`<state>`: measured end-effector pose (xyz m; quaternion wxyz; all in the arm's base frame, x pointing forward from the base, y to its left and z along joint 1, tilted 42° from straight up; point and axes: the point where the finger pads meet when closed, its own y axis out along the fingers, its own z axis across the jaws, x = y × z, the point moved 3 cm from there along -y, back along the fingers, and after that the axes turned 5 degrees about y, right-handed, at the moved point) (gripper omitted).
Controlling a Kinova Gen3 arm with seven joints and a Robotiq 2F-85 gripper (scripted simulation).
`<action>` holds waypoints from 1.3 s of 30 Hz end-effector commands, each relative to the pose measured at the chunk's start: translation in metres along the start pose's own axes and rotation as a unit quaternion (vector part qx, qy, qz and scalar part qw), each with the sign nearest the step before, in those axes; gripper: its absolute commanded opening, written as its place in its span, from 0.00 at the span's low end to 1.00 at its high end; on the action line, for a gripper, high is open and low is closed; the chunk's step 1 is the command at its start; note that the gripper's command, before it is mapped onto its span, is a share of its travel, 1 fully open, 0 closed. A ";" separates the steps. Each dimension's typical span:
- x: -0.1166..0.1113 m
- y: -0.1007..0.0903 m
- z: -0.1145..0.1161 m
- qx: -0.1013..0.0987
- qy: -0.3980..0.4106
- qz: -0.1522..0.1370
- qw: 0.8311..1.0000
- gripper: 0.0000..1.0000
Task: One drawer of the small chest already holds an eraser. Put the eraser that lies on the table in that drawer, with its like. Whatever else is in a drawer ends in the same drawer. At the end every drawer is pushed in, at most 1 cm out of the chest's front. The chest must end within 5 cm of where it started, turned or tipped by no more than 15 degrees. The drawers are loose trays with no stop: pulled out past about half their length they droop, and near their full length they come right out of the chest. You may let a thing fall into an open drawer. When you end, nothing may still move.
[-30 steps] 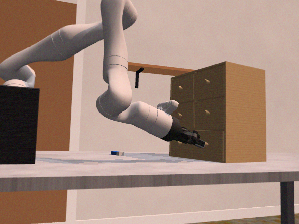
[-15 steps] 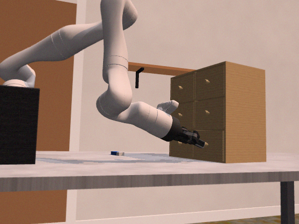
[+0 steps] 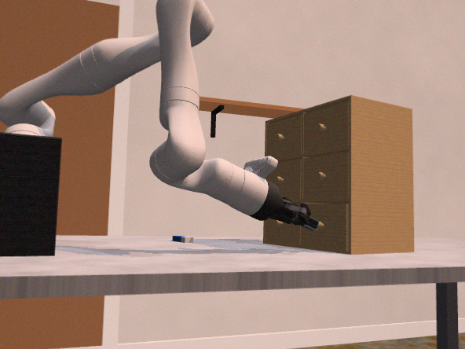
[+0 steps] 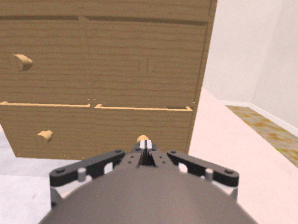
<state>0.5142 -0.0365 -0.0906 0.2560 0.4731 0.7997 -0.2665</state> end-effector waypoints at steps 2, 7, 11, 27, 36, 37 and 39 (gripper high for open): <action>-0.001 0.002 0.001 0.002 0.003 -0.001 1.000 0.00; -0.001 0.002 0.001 0.002 0.003 -0.001 1.000 0.00; -0.001 0.002 0.001 0.002 0.003 -0.001 1.000 0.00; -0.003 0.005 0.001 0.002 0.004 0.000 1.000 0.00; -0.003 0.005 0.001 0.002 0.004 0.000 1.000 0.00; -0.003 0.005 0.001 0.002 0.004 0.000 1.000 0.00; -0.003 0.005 0.001 0.002 0.004 0.000 1.000 0.00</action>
